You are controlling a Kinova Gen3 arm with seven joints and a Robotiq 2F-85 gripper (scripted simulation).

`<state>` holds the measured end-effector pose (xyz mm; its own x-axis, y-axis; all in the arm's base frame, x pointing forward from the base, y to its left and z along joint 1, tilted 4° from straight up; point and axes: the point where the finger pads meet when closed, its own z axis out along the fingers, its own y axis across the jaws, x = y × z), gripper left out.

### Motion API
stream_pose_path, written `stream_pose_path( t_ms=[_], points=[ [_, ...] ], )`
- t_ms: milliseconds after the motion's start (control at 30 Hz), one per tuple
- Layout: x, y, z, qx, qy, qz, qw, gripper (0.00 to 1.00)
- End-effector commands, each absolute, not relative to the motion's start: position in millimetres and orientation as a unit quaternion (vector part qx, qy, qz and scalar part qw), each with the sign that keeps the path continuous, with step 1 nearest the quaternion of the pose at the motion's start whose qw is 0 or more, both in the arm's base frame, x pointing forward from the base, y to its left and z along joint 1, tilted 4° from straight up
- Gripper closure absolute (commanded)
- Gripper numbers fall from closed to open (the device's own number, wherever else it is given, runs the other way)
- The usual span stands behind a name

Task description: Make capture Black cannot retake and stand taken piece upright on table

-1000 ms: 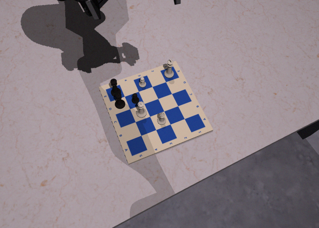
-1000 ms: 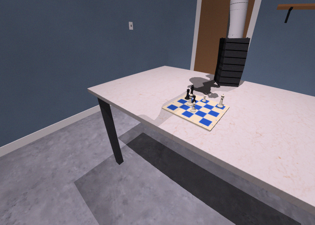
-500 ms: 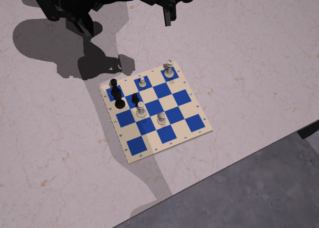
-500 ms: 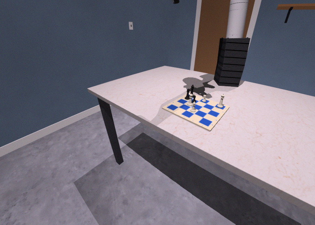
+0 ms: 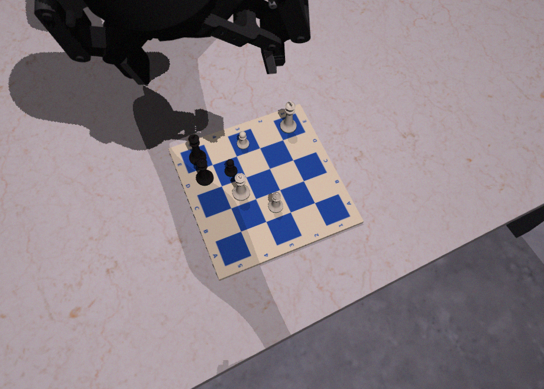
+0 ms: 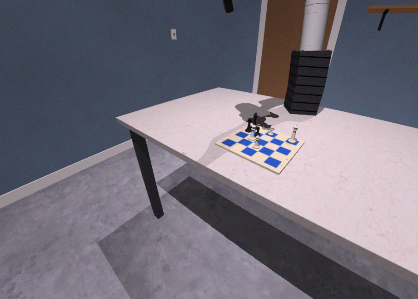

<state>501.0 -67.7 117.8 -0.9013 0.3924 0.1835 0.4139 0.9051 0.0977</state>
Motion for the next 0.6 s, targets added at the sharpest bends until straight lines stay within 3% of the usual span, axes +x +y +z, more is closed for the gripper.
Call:
stream_pose_path(
  t_ms=[0, 567],
  points=[
    [501, -69, 117, -0.208, -0.972, -0.067, 0.081, 0.0],
    [509, -89, 93, -0.258, -0.957, -0.085, 0.099, 0.0]
  ],
)
